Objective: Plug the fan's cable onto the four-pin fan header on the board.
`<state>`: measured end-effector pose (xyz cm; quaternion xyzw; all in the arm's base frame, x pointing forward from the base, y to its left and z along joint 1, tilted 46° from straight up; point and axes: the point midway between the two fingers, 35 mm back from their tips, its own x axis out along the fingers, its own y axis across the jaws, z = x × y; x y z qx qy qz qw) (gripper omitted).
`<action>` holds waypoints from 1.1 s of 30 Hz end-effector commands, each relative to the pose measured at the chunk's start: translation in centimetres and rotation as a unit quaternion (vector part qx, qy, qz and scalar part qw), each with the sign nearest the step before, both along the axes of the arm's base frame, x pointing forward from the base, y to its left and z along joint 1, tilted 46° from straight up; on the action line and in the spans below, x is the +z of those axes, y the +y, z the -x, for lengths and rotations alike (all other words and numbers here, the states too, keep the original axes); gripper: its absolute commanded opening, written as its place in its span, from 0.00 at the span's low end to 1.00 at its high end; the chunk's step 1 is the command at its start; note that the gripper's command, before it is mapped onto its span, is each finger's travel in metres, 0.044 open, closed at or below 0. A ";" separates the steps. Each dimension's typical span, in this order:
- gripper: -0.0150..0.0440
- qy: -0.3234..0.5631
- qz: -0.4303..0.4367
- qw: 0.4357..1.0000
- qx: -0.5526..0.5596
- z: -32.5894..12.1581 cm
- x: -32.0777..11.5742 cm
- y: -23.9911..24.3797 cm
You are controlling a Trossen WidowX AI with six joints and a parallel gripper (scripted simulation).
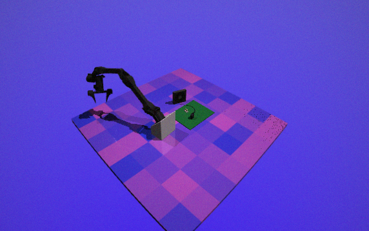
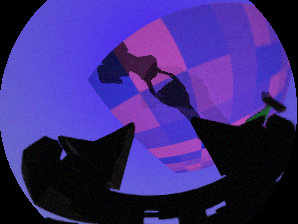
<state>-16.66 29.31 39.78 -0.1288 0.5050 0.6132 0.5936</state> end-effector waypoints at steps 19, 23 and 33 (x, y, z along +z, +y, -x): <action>1.00 -0.078 0.045 0.988 -0.128 -17.6 -5.8 7.6; 1.00 -0.089 0.064 0.980 -0.166 -23.6 -7.7 7.7; 1.00 -0.098 0.113 0.955 -0.257 -38.5 -12.6 3.0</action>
